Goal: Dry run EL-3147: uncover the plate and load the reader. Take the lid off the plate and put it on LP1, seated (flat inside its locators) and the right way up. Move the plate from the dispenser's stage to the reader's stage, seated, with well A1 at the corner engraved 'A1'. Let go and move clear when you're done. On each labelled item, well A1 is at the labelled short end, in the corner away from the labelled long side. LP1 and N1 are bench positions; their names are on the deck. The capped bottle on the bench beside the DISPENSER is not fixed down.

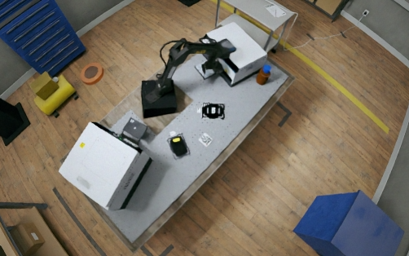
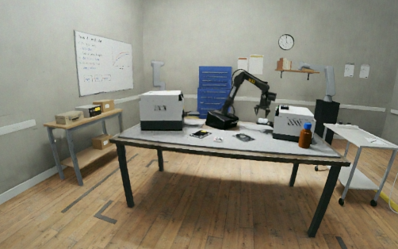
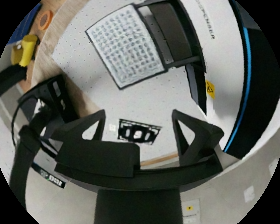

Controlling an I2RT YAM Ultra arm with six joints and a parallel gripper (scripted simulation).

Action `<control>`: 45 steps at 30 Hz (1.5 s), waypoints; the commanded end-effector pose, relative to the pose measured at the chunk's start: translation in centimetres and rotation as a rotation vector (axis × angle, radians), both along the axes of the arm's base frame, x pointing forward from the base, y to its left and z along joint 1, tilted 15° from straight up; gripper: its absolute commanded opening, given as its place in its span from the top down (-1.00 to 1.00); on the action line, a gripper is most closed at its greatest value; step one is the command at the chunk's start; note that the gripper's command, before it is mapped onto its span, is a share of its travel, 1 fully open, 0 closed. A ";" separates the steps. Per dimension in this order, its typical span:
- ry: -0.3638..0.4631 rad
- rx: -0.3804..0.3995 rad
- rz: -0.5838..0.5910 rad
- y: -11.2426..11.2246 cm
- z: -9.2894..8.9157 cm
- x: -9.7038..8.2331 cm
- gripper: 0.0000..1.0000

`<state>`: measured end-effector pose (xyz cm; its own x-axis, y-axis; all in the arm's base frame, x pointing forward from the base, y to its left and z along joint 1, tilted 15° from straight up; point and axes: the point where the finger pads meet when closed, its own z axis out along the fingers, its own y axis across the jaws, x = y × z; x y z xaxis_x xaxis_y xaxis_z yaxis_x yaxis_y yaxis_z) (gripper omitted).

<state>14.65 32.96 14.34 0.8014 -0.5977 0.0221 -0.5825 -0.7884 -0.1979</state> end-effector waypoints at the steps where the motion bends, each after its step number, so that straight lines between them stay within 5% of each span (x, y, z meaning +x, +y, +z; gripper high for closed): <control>1: -0.031 0.050 0.033 0.8 2.6 -1.2 -1.00; 24: -0.113 0.043 0.445 2.4 4.5 -9.2 -1.00; 27: -0.096 0.020 0.433 2.3 3.3 -9.1 -1.00; 39: -0.110 0.055 0.426 2.6 4.3 -8.8 -1.00; 45: -0.096 0.016 0.430 2.4 1.9 -8.6 -1.00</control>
